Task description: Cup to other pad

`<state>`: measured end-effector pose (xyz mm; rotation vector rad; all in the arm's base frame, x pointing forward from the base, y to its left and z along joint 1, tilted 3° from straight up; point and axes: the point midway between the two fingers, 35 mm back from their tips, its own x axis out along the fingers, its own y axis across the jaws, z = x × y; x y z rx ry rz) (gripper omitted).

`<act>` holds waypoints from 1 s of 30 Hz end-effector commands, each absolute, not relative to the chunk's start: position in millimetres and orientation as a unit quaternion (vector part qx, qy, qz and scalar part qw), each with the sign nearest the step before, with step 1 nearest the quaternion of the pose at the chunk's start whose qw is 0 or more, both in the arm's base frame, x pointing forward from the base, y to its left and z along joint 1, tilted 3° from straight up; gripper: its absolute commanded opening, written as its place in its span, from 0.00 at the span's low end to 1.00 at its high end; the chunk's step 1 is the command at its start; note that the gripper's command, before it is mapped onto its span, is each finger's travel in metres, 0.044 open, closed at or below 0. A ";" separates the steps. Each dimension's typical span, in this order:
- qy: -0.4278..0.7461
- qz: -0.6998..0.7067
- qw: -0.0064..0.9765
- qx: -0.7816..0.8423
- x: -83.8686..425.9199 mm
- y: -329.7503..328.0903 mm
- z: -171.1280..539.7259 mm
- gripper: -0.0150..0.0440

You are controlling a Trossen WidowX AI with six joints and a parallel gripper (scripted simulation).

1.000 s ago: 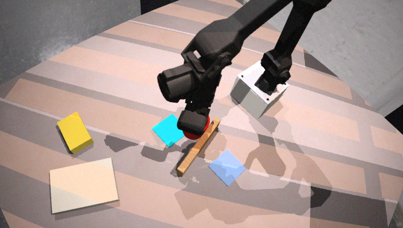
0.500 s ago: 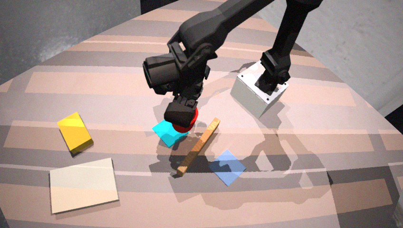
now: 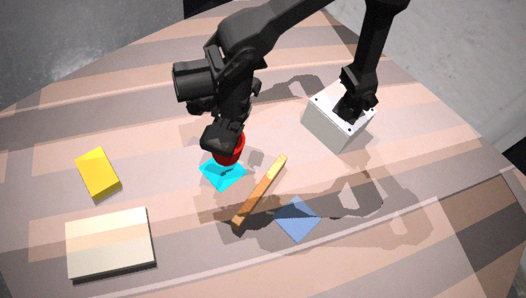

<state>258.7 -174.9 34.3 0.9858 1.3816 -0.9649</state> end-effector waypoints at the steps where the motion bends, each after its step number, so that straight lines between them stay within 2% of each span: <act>1: 0.586 -0.409 0.563 0.416 260.2 -177.2 31.3 0.25; 30: 0.586 -0.409 0.563 0.416 259.4 -176.3 -24.4 0.25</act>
